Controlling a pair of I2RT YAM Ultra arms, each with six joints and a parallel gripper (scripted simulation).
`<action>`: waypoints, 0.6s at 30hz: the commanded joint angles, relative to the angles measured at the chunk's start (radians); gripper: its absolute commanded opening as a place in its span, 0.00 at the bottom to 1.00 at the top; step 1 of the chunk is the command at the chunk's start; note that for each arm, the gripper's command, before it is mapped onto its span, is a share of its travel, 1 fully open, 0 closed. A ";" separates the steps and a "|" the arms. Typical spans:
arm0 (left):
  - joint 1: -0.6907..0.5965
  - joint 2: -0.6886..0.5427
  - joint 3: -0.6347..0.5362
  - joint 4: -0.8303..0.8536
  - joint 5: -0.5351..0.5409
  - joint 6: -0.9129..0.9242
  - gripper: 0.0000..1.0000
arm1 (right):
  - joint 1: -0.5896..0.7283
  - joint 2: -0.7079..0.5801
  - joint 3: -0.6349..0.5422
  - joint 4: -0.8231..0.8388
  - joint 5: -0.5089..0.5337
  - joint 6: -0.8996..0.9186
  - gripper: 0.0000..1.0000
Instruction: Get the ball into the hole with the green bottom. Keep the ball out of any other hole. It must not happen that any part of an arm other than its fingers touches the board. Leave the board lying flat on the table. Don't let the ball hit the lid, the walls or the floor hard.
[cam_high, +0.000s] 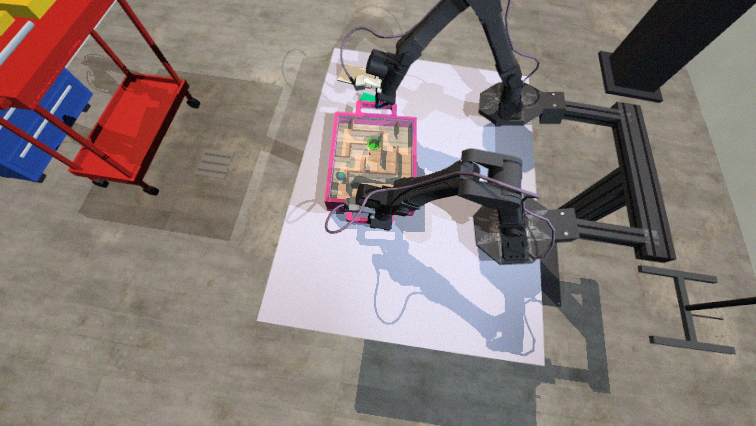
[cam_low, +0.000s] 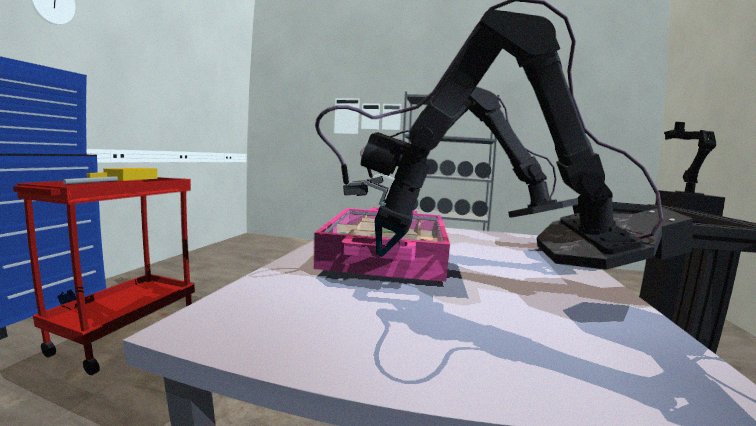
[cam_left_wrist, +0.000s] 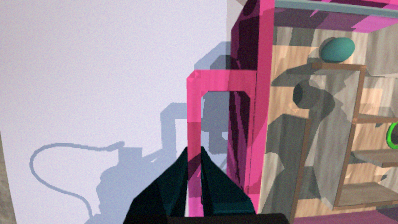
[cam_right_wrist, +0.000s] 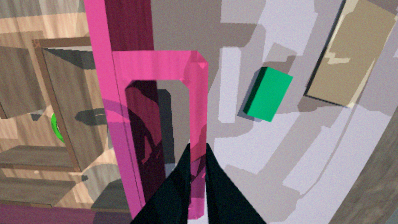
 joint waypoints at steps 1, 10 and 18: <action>-0.024 -0.065 0.022 0.089 0.024 -0.002 0.00 | 0.022 -0.083 0.057 0.063 0.016 -0.008 0.00; -0.045 -0.074 0.058 0.025 -0.050 -0.016 0.00 | -0.016 -0.031 0.075 0.059 -0.049 -0.015 0.00; -0.073 -0.089 0.074 -0.025 -0.115 -0.019 0.00 | -0.028 0.016 0.059 0.109 -0.111 -0.014 0.00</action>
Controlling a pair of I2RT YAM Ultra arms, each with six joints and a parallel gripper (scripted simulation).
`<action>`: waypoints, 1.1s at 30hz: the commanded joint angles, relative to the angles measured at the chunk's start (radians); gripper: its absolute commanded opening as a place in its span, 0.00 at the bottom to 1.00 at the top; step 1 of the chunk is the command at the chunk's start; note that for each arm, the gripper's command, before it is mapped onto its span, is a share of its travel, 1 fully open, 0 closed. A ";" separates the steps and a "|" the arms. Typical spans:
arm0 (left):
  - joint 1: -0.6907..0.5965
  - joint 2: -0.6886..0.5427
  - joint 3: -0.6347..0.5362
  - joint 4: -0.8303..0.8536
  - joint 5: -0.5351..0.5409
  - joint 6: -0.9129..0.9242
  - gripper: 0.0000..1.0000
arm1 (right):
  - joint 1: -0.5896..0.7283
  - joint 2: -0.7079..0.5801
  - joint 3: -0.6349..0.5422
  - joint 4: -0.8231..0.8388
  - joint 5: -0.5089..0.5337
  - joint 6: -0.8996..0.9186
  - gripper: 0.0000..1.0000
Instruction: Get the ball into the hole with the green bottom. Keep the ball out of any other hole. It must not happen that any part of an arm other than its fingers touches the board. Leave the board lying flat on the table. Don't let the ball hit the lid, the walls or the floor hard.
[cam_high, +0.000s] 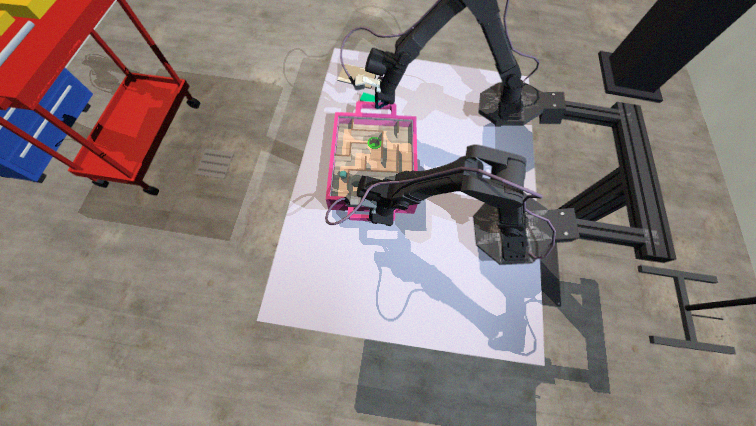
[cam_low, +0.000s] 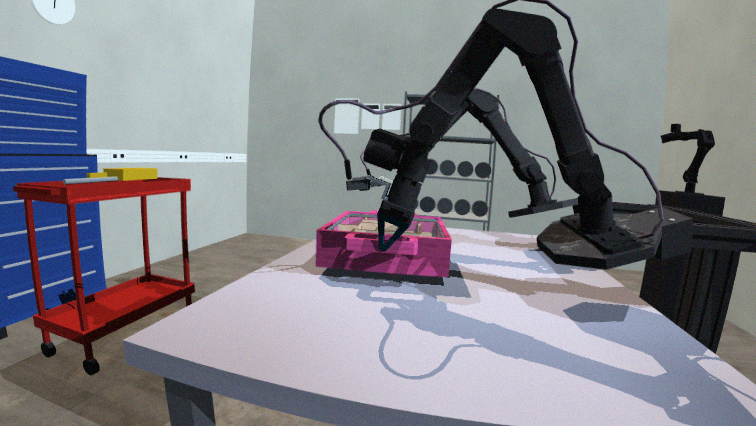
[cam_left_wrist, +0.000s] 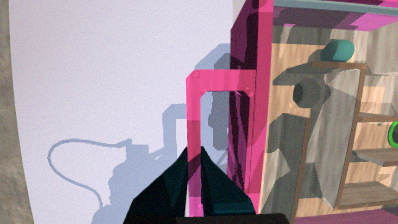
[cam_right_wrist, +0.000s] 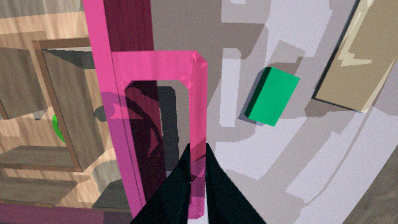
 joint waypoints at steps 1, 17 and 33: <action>-0.021 -0.066 0.062 0.017 -0.042 0.020 0.00 | 0.018 -0.028 0.052 0.094 -0.039 0.015 0.00; 0.044 -0.013 0.018 0.137 0.091 0.050 0.00 | 0.059 -0.095 0.018 0.074 0.086 0.029 0.00; 0.010 -0.058 -0.043 0.175 0.010 0.031 0.00 | 0.034 -0.091 -0.040 0.154 0.023 -0.007 0.00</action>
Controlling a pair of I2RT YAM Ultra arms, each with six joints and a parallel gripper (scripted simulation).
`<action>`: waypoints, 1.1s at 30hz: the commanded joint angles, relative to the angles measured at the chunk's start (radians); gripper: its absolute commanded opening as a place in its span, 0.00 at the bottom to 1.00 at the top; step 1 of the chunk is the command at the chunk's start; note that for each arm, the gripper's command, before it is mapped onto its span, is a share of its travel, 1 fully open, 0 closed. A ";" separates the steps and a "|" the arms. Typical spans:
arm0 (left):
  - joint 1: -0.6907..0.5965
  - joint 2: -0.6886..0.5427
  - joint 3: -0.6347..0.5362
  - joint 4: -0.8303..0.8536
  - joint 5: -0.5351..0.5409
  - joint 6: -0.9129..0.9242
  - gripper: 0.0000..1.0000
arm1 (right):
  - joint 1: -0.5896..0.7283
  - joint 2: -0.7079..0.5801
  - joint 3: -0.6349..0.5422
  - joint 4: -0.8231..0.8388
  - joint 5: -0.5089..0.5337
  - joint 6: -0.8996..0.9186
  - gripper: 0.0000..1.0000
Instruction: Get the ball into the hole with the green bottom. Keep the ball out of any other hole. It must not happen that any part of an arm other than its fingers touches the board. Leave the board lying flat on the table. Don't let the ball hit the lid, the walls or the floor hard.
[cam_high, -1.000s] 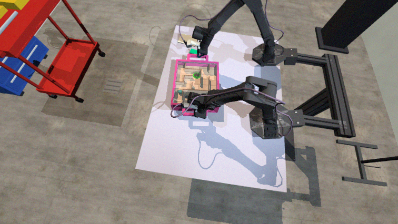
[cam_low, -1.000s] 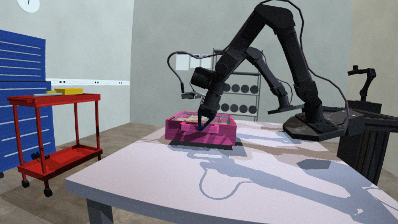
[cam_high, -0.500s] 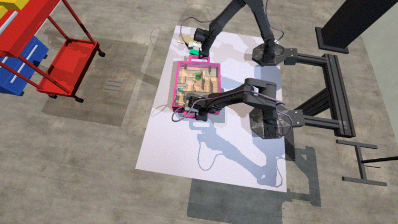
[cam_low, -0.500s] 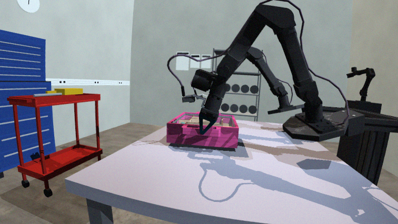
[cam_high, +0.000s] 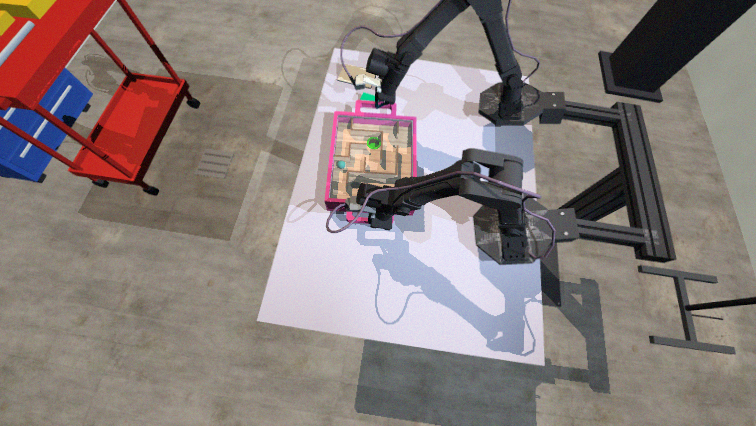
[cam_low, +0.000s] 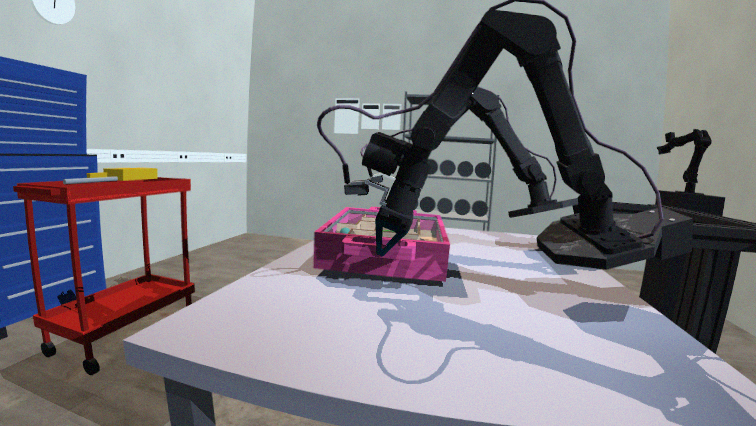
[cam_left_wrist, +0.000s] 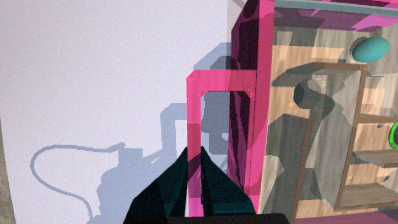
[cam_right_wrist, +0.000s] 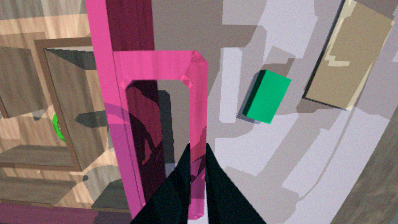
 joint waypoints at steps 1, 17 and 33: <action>-0.040 -0.073 0.031 0.054 -0.062 -0.018 0.00 | -0.013 -0.070 0.031 0.114 -0.056 -0.021 0.00; -0.073 -0.091 0.090 -0.086 -0.113 -0.011 0.00 | -0.019 -0.033 0.055 0.092 -0.104 0.000 0.00; 0.000 -0.039 0.052 0.044 0.041 0.020 0.00 | 0.027 -0.068 0.050 0.020 0.040 0.013 0.00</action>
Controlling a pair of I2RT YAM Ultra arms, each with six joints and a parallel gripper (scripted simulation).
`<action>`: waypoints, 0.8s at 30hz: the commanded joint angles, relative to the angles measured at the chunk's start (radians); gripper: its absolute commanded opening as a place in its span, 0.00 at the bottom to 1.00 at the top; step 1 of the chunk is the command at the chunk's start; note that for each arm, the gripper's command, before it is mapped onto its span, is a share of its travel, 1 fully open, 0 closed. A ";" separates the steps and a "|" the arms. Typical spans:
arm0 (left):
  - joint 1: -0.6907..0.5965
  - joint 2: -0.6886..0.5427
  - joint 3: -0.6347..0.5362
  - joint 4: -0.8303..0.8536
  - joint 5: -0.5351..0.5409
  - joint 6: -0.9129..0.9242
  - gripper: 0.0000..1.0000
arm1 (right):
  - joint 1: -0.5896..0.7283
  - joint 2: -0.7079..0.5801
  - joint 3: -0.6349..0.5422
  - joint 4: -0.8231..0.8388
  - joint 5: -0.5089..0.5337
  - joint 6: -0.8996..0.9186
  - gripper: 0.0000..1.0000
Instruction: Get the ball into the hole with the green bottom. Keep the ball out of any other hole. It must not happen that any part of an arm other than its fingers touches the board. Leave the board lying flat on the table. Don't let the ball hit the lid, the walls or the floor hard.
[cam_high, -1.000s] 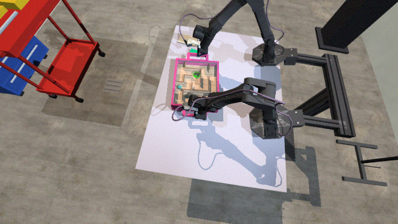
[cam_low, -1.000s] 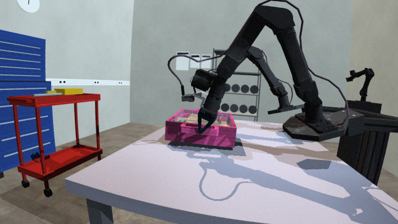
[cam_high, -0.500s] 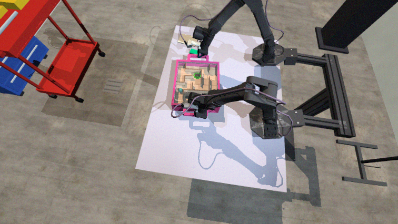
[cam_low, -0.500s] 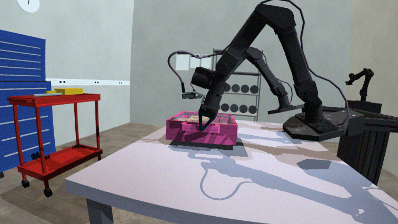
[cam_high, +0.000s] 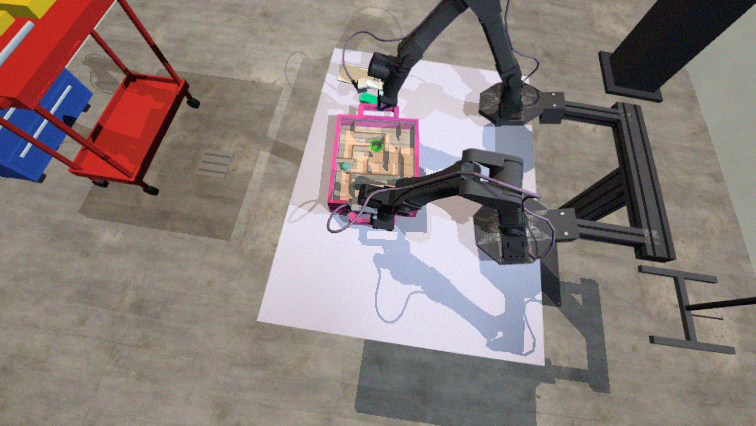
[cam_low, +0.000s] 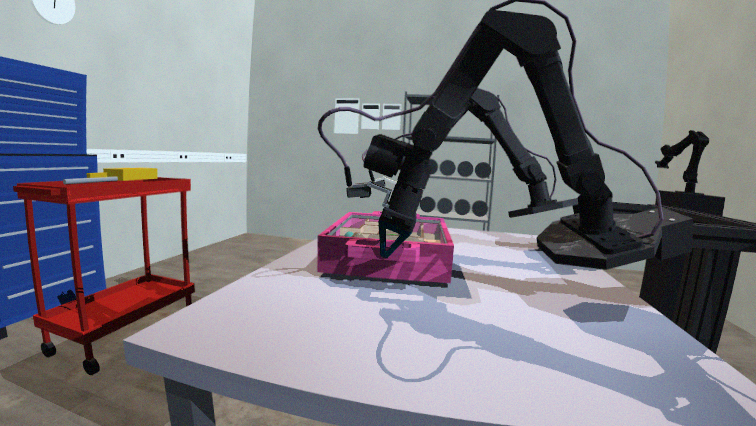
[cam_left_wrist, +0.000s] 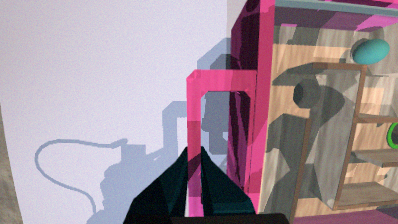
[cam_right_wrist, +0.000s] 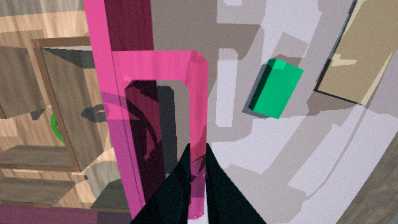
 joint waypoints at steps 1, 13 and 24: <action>-0.014 -0.050 0.065 0.056 0.031 0.011 0.00 | 0.029 -0.080 0.087 0.014 0.035 -0.005 0.00; -0.062 -0.065 0.113 -0.062 -0.098 -0.030 0.00 | -0.013 -0.038 0.108 0.057 -0.086 -0.026 0.00; -0.005 -0.044 0.041 0.090 0.046 0.014 0.00 | 0.028 -0.089 0.060 0.041 0.047 0.003 0.00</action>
